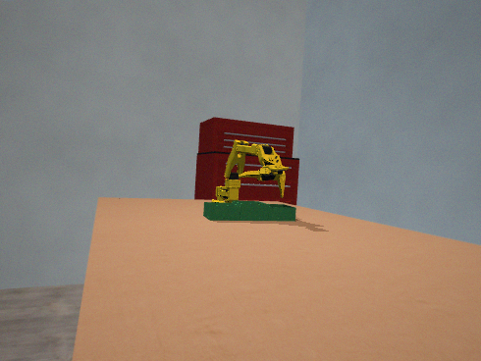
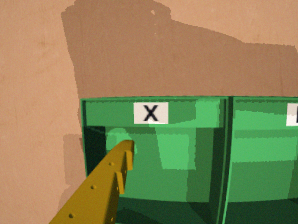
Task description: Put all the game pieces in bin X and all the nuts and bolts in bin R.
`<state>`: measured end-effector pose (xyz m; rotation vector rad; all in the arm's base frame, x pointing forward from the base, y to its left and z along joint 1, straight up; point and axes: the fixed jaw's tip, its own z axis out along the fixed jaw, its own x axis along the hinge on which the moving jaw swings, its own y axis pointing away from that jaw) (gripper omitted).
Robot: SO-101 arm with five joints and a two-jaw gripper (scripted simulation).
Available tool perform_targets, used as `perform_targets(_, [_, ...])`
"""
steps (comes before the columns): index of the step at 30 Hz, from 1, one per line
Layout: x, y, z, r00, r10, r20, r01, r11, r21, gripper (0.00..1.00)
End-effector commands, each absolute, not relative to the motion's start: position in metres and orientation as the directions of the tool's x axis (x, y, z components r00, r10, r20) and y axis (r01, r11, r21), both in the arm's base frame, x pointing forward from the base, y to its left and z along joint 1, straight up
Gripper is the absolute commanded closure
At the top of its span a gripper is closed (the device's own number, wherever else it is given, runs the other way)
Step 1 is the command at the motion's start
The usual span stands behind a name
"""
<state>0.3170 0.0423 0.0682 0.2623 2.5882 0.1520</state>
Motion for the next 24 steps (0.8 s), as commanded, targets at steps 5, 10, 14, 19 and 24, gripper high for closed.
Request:
perform_targets(5, [0.3220,0.0468,0.0816,-0.818,0.216,-0.533,0.143,0.974,0.176,0.00])
perform_targets(10, [0.3220,0.0468,0.0816,-0.818,0.216,-0.533,0.143,0.974,0.176,0.00])
perform_targets(14, [0.3220,0.0468,0.0816,-0.818,0.216,-0.533,0.143,0.974,0.176,0.00])
perform_targets(19, [0.3217,0.0467,0.0746,-0.836,0.214,-0.506,0.148,0.975,0.167,0.00])
perform_targets(24, [0.3217,0.0467,0.0746,-0.836,0.214,-0.506,0.148,0.975,0.167,0.00])
